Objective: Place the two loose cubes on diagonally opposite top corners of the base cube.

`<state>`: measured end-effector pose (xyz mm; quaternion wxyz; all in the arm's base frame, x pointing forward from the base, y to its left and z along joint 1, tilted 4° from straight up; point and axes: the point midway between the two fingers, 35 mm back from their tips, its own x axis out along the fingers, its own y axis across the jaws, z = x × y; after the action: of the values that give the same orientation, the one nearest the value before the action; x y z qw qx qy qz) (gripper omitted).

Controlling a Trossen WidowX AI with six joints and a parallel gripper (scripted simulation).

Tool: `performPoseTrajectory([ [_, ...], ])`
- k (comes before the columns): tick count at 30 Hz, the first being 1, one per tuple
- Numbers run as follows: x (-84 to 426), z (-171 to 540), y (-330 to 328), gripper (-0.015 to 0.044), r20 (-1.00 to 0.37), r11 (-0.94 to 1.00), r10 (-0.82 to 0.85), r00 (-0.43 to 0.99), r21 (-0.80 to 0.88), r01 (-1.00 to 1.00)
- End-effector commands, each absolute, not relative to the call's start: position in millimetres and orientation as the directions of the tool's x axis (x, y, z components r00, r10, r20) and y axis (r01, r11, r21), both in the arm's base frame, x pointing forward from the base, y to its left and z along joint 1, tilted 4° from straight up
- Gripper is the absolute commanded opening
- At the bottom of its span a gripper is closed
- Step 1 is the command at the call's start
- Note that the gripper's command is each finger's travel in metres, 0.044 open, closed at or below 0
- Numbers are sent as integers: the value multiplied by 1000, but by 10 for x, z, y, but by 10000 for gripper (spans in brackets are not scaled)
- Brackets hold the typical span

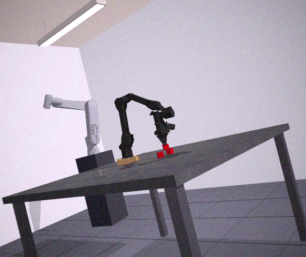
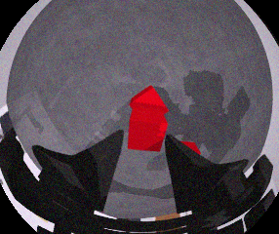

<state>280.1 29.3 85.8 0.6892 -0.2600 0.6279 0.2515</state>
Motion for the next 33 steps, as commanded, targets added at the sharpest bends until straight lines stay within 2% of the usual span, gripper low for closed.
performPoseTrajectory([
  [1, 2810, 939, 293, 205, -995, 738, 21, 96, -49, -673],
  [17, 2798, 1063, 291, 205, -995, 738, 21, 96, -49, -673],
  [18, 2795, 1040, 279, 231, -996, 739, 20, 90, -45, -672],
  [20, 2821, 1083, 186, 265, -996, 742, 19, 90, -46, -669],
  [33, 2868, 1497, -749, 265, -995, 769, 8, 97, -56, -636],
])
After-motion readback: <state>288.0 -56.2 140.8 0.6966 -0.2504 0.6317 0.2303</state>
